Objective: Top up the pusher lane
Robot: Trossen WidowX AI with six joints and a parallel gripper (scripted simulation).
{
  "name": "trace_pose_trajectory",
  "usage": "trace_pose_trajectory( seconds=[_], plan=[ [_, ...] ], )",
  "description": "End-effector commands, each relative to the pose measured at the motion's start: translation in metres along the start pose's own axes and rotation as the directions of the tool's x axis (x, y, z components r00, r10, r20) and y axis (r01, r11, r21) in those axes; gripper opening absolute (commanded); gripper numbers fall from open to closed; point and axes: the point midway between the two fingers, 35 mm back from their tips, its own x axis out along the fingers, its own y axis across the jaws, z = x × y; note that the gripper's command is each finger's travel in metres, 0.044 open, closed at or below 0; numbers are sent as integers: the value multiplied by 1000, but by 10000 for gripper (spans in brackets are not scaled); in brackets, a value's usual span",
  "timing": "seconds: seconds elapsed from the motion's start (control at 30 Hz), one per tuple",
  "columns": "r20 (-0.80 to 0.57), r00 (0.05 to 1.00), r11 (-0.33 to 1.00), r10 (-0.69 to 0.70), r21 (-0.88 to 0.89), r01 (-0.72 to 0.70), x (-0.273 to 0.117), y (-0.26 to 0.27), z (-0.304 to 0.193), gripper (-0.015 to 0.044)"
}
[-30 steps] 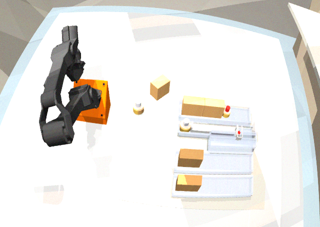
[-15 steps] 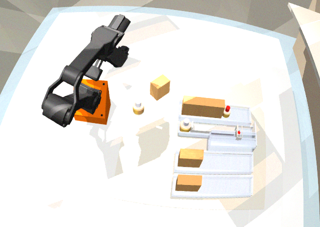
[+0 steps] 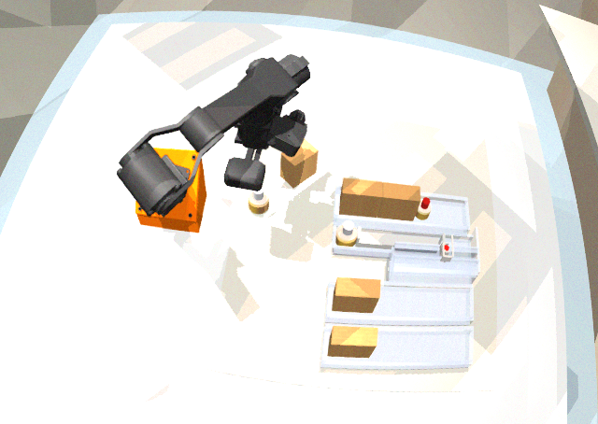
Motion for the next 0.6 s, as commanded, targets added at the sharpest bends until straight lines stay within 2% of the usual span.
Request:
trace_pose_trajectory(
  seconds=[0.0,0.13,0.27,0.57],
  plan=[
    [17,998,998,-55,-36,55,2,-8,8,440],
    [17,998,998,-54,-37,55,4,-8,8,440],
    [18,998,998,-55,-36,56,36,-11,8,440],
    [18,998,998,-56,-36,57,51,-13,8,440]
  ],
)
